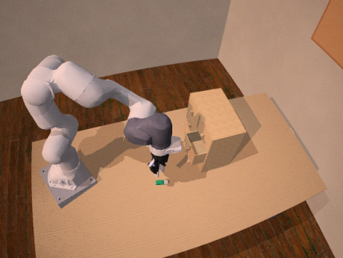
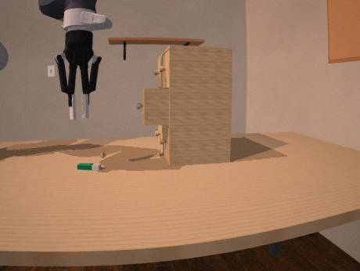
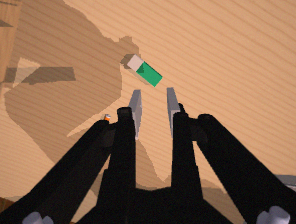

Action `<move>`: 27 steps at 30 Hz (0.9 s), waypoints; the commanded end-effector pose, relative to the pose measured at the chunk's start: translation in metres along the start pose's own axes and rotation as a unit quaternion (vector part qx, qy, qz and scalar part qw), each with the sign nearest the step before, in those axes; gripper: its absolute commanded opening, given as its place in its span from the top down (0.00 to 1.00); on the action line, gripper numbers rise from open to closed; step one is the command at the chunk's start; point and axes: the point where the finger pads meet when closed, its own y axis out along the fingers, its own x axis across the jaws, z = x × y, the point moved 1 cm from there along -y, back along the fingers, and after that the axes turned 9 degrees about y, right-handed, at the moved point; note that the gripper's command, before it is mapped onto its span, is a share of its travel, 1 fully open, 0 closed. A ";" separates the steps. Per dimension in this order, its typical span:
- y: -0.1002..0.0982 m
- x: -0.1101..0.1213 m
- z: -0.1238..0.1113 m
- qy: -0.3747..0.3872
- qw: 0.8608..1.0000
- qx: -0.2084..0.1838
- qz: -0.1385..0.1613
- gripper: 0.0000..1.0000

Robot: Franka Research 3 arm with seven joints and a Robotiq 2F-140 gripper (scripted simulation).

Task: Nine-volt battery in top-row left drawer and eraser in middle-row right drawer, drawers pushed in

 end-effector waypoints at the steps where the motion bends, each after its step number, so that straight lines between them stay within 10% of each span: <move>1: 0.000 0.000 0.001 -0.009 1.000 0.001 0.000 0.80; 27: 0.011 -0.003 0.003 -0.074 0.997 0.001 0.000 0.80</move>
